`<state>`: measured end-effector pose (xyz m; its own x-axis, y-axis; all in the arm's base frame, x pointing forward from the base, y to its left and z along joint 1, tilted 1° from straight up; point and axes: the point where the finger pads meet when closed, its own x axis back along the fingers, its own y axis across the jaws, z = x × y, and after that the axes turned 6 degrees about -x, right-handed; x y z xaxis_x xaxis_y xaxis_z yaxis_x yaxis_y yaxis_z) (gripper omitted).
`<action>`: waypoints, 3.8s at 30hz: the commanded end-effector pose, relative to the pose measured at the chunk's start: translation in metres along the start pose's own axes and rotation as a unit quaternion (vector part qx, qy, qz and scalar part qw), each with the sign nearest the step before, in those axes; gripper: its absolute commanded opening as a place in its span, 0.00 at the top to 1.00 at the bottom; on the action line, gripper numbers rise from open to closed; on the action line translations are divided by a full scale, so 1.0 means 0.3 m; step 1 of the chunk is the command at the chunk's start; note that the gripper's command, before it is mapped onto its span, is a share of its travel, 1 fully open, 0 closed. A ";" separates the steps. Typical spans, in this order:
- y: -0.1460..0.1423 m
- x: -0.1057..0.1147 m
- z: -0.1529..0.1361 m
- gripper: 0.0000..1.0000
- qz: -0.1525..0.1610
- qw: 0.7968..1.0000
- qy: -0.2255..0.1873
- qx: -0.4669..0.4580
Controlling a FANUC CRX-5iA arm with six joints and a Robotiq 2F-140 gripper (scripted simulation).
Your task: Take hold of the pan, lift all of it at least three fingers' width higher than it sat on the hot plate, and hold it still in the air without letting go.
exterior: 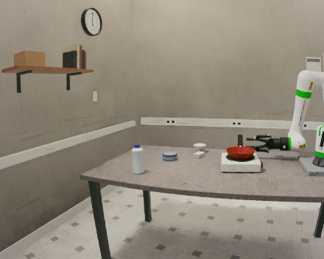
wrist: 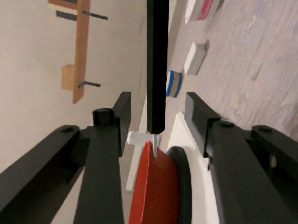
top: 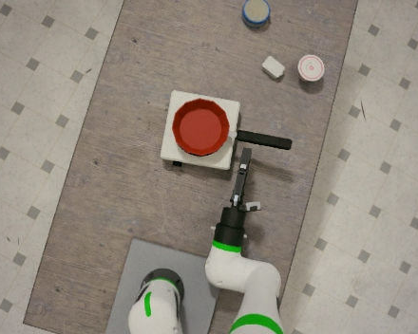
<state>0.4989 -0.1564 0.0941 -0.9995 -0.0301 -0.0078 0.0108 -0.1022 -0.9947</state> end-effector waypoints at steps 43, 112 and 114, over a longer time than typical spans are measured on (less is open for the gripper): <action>-0.002 -0.203 0.001 0.59 0.000 1.000 0.000 0.000; -0.002 -0.238 0.001 0.90 0.000 1.000 0.000 0.000; -0.002 -0.238 0.001 0.90 0.000 1.000 0.000 0.000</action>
<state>0.5701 -0.1543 0.0949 -0.9995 -0.0301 -0.0082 0.0113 -0.1021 -0.9947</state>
